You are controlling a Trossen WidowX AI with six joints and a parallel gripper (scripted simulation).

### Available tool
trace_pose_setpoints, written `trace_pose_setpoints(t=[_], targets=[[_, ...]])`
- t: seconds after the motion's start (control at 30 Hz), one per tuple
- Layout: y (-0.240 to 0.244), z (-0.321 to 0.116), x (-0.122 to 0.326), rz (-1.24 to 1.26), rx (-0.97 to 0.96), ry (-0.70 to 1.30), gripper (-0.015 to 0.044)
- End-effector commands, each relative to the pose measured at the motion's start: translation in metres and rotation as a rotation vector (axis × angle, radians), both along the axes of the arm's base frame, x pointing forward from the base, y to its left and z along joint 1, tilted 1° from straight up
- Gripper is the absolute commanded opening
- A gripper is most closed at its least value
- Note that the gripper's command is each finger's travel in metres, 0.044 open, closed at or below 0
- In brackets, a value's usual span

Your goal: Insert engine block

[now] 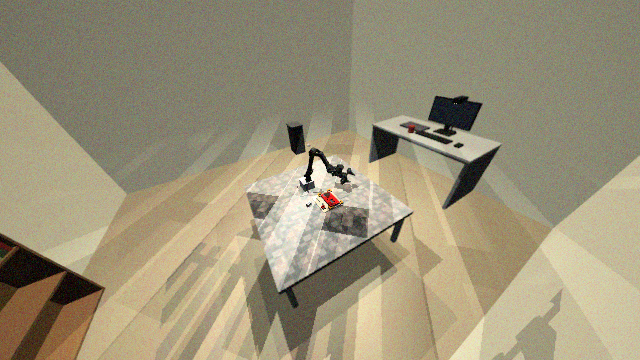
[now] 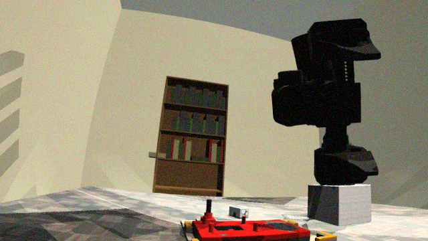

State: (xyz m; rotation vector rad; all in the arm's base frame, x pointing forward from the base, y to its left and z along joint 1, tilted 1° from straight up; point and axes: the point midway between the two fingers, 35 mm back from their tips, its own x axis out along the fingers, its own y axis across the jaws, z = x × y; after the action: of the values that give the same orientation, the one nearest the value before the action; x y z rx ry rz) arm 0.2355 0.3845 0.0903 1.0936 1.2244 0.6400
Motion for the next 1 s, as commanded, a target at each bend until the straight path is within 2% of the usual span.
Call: trace_pose_setpoints(t=[0.0,0.3,0.53,0.73,0.97], targets=[[-0.026,-0.009,0.032,-0.085,-0.083,-0.010,0.0440],[-0.110,-0.033,0.095,-0.275,-0.307,0.019,0.0440],[-0.192,-0.048,0.126,-0.403,-0.489,0.085,0.0440],[-0.272,-0.057,0.130,-0.494,-0.645,0.179,0.0440],[-0.360,-0.062,0.110,-0.563,-0.802,0.337,0.0440]])
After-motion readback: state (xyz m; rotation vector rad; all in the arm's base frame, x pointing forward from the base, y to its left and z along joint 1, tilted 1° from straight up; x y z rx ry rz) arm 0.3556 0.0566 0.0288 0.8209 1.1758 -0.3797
